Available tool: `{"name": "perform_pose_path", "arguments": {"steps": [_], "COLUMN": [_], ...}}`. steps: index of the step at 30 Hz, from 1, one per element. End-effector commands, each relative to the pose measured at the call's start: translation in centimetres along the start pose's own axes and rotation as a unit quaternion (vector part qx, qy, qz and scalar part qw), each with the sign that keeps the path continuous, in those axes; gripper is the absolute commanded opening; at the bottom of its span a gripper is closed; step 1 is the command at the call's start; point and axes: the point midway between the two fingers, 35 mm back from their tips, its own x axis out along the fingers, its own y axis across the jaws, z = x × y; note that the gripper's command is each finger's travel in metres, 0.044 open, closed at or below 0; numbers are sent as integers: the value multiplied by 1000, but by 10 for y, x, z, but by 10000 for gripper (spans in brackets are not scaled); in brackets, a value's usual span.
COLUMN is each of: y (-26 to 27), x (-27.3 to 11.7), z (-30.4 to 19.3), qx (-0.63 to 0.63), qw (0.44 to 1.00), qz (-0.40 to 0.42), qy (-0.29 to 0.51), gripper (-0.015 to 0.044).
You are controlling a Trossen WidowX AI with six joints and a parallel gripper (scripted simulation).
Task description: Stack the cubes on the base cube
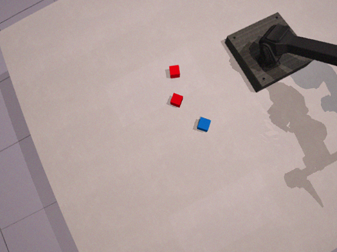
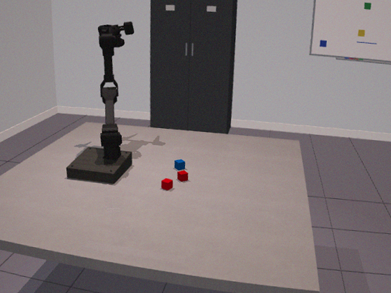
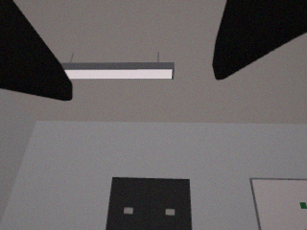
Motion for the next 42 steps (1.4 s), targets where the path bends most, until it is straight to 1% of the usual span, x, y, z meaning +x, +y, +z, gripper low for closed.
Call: {"name": "perform_pose_path", "arguments": {"steps": [1, 5, 6, 13, 24, 33, 42], "y": [0, 6, 8, 30, 79, 137, 206], "x": [-1, -30, -39, -103, -205, -299, -394], "z": [-3, -52, -66, -146, -233, -274, -285], "qx": [1, 29, 37, 79, 114, 149, 190], "qw": [1000, 997, 995, 973, 913, 842, 754], "qz": [0, -5, -7, -11, 9, 51, 113], "qy": [3, 72, 92, 218, 392, 517, 618], "gripper": [374, 269, 265, 265, 265, 265, 265]}}
